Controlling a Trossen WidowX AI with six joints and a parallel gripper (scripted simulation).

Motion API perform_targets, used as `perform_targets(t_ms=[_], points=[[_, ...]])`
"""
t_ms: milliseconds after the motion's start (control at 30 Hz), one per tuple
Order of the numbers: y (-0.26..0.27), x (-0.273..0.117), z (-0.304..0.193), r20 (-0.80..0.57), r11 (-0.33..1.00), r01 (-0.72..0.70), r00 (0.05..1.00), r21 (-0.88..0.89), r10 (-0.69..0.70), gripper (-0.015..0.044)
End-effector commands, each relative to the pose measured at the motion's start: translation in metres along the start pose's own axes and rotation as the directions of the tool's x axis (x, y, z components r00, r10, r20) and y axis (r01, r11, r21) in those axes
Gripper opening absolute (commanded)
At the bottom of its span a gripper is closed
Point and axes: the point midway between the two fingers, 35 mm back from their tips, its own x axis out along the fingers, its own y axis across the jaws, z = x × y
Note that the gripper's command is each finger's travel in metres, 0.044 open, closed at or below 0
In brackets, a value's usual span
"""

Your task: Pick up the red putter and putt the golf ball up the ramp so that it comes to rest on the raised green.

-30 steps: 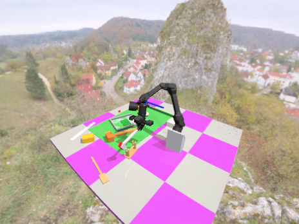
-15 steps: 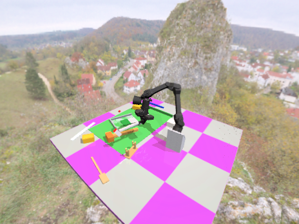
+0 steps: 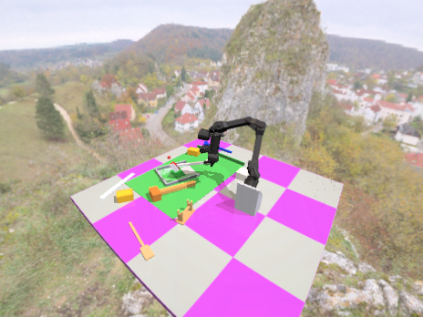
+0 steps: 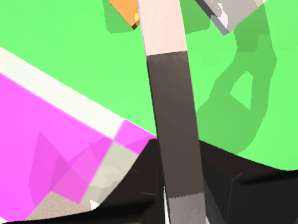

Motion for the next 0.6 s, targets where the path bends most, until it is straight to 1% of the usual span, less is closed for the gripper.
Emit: perform_targets(t_ms=[0,233,433,567], points=[[-0.028,-0.010,-0.022,-0.006,0.975,0.036,0.999,0.220,-0.035,0.0000],[-0.062,-0.020,-0.062,-0.041,0.851,0.090,0.996,0.518,-0.080,0.0000],[-0.086,-0.029,-0.101,-0.080,0.671,0.138,0.990,0.728,-0.117,0.0000],[-0.097,-0.034,-0.124,-0.105,0.548,0.163,0.985,0.820,-0.136,0.0000]])
